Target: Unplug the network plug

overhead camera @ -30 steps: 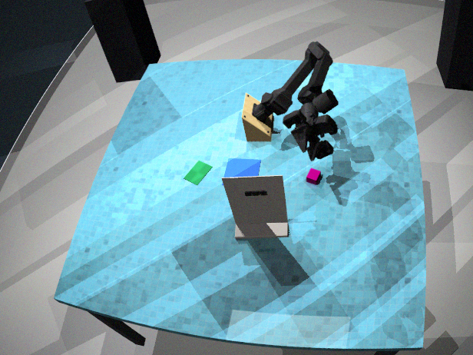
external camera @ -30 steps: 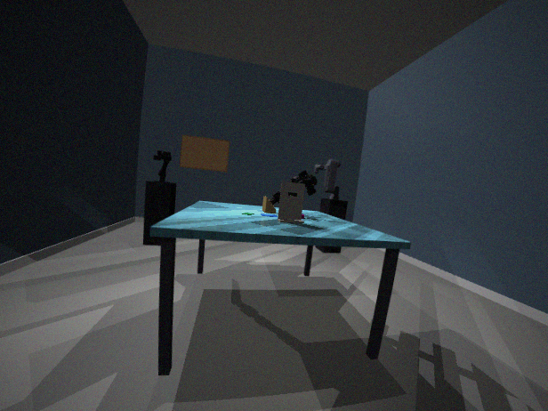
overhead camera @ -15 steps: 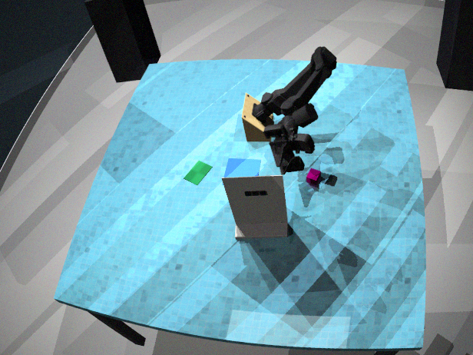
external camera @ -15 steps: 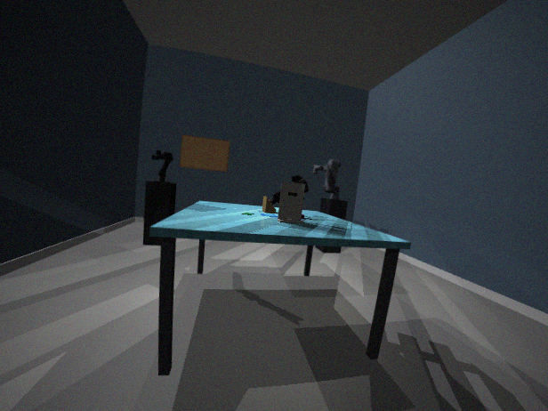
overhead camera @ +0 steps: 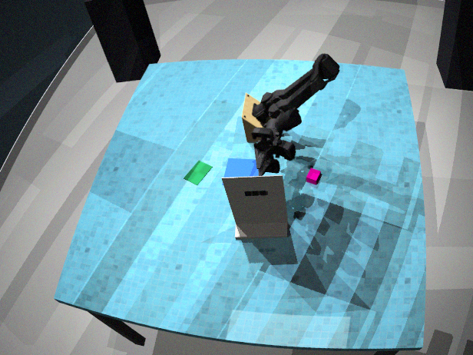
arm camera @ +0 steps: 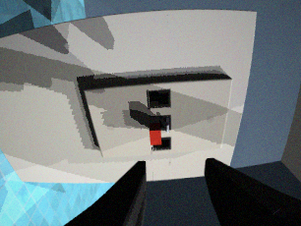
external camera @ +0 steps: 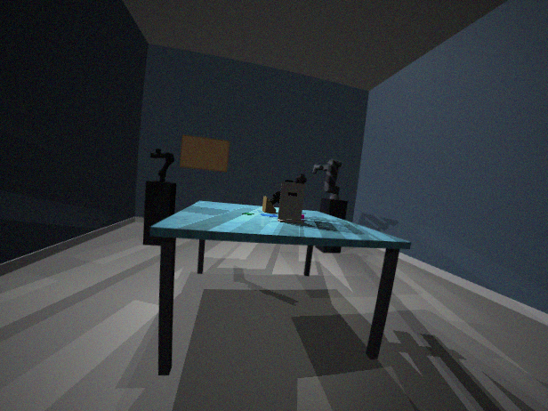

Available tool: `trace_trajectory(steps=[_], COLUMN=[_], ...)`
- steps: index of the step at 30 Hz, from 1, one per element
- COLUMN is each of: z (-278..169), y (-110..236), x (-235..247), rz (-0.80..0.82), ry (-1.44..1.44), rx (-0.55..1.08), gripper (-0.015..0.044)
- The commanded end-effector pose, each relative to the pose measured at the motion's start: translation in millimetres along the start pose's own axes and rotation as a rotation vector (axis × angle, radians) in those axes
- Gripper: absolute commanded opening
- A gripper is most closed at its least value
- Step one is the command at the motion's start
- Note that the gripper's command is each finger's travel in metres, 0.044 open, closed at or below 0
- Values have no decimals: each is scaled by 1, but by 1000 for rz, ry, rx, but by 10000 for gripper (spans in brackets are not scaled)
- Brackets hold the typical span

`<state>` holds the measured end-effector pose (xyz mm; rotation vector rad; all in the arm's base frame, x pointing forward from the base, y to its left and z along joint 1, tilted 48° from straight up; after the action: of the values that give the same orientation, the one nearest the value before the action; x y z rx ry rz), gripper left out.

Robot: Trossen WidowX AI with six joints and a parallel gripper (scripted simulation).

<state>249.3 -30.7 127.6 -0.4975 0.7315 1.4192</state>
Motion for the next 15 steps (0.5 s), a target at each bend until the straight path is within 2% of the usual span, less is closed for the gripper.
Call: trace_trajectory(steps=[1,15], z=[-9,-5], y=[6,-10], x=[7,6], rz=[12,12], ry=[48,48], rx=[15,14], gripper=[156,156])
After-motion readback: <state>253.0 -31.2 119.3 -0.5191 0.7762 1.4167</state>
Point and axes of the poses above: the point midway between the two fingers, 35 mm back from their tips, its own y axis back along the fingers, its own x axis across the jaws, z = x × y, the point moved 8 cm from there along y, back along the fingers, and after that the axes turned 6 degrees about y, right-handed, at the moved point
